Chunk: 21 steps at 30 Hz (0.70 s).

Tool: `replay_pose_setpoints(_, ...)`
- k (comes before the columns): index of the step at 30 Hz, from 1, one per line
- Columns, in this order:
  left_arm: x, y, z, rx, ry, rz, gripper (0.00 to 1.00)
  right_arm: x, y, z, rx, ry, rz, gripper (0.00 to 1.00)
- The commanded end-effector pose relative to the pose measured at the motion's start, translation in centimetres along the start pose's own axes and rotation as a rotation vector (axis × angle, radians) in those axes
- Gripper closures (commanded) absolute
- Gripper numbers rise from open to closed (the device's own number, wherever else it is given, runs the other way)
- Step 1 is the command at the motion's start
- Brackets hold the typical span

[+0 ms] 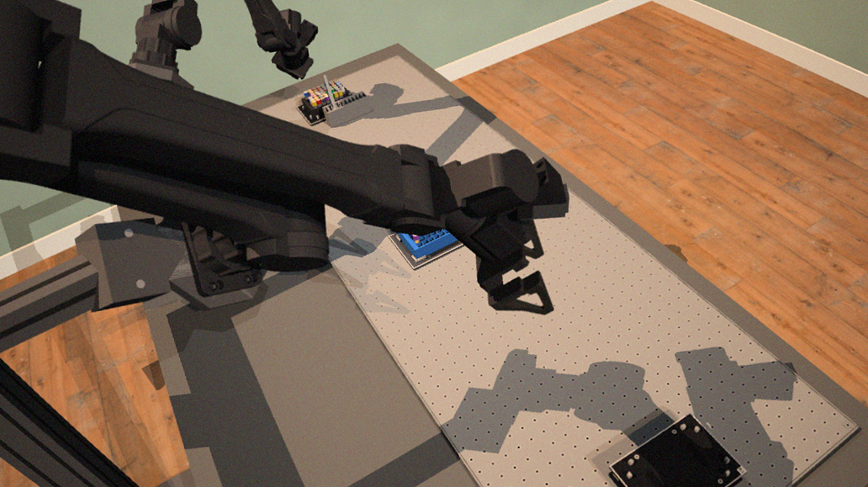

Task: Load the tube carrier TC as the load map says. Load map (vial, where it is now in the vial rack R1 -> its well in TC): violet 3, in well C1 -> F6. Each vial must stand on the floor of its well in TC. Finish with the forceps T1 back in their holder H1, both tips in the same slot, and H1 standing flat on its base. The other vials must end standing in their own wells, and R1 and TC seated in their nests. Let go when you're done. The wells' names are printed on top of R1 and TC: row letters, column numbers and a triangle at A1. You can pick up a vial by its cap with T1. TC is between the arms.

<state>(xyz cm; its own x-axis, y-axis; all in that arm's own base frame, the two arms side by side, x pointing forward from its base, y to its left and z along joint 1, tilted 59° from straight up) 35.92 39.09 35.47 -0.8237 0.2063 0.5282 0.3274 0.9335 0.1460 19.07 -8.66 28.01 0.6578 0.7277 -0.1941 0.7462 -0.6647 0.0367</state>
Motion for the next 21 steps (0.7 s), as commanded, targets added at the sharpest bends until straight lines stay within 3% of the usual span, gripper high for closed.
replay_pose_setpoints(1,-0.7,0.0,1.8,0.014,-0.011,0.006,0.76,-0.2,0.0,-1.0,-0.020,0.011,0.004,0.00)
replay_pose_setpoints(11,0.1,-2.2,1.0,0.149,0.016,0.041,0.76,-0.2,0.0,-1.0,-0.020,0.011,0.004,0.00)
replay_pose_setpoints(20,-0.7,-3.2,6.0,0.196,0.037,0.045,0.76,-0.2,0.0,-1.0,-0.020,0.011,0.004,0.00)
replay_pose_setpoints(21,-0.5,-3.5,6.0,0.238,0.054,0.054,0.76,-0.2,0.0,-1.0,-0.020,0.011,0.004,0.00)
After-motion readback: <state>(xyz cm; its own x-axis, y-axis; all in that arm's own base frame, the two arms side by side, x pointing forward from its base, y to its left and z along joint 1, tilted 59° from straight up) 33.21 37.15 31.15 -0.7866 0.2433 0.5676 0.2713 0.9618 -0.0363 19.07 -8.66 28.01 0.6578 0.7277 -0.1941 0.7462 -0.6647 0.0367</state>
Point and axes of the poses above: on each arm, the point where the finger pads meet when closed, its own y axis out along the fingers, its own x axis across the jaws, z = x × y, the point moved 9 cm from there along -y, back along the fingers, and after that the axes turned 6 degrees about y, right-handed, at the moved point
